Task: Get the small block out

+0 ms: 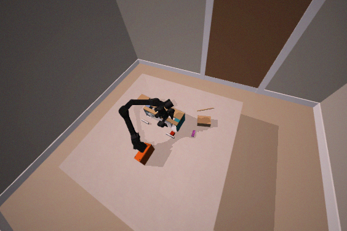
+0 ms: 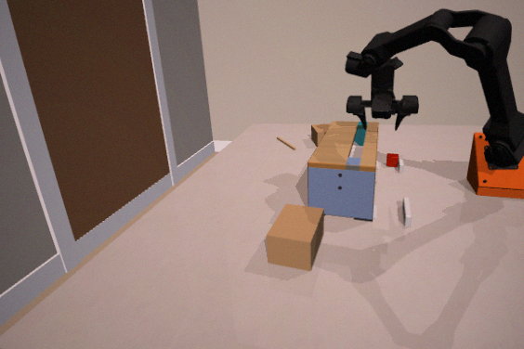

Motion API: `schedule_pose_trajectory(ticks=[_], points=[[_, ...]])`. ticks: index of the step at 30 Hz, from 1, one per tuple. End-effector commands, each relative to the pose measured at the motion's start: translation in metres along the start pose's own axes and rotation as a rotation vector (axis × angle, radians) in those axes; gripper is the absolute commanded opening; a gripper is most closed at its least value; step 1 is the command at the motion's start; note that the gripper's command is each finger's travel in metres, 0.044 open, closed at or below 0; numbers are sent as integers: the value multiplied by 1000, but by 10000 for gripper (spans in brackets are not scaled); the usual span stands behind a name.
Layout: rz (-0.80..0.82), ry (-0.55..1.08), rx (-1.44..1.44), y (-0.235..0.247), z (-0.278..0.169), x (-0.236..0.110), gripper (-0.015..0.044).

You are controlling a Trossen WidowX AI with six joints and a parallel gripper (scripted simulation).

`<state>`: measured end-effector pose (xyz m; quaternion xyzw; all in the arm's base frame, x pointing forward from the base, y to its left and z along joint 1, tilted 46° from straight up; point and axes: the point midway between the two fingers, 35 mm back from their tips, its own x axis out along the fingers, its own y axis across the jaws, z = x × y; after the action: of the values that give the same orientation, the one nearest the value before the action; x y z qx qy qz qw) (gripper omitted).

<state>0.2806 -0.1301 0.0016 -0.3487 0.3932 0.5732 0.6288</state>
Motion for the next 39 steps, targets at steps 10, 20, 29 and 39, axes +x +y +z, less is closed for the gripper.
schedule_pose_trajectory(ticks=[10, 20, 29, 39], points=[[-6, 0, 3, 1, -6, -21, 400], [-5, -14, 683, 10, -26, -21, 285], [13, -147, 1630, 18, -35, -18, 285], [98, -258, 2277, 23, -41, -17, 285]])
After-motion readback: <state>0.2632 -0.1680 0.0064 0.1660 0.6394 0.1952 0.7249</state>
